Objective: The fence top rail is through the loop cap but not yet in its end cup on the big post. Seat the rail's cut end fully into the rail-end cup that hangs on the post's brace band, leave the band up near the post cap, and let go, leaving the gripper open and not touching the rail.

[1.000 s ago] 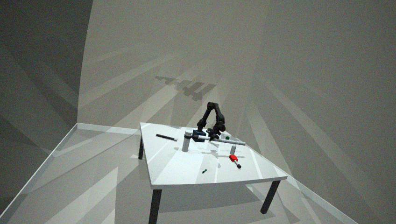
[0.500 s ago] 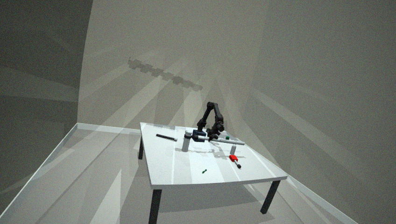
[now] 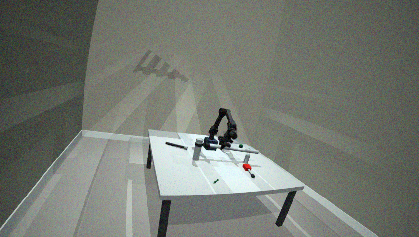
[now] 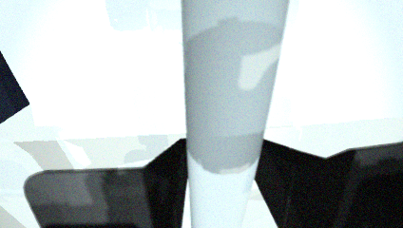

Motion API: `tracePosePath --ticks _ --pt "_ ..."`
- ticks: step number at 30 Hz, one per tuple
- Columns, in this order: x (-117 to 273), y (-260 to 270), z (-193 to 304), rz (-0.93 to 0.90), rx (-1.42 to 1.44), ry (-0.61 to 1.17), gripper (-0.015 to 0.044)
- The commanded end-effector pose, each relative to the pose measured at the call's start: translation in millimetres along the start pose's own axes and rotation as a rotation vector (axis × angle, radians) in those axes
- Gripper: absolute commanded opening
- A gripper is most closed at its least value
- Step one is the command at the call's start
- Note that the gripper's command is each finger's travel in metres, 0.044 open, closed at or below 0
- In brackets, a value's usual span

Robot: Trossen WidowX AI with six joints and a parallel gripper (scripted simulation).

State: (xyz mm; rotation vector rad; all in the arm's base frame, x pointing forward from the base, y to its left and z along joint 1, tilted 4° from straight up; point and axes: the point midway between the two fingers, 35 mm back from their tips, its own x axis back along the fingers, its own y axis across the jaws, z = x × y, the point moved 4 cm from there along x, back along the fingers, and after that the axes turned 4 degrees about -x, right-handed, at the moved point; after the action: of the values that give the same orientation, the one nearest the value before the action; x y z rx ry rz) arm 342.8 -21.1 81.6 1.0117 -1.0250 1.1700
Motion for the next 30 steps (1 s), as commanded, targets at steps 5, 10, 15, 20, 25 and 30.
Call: tracePosePath --ticks 5,10,15,20,25,30 --pt "1.7 0.0 5.0 0.005 0.0 0.015 0.0" --pt "1.7 0.0 5.0 0.005 0.0 0.015 0.0" --pt "1.7 0.0 5.0 0.005 0.0 0.015 0.0" --pt "0.8 0.0 2.5 0.003 0.0 0.007 0.0" --pt "0.0 0.0 0.0 0.0 0.0 0.0 0.0" --pt "0.0 -0.1 0.2 0.0 0.0 0.0 0.0"
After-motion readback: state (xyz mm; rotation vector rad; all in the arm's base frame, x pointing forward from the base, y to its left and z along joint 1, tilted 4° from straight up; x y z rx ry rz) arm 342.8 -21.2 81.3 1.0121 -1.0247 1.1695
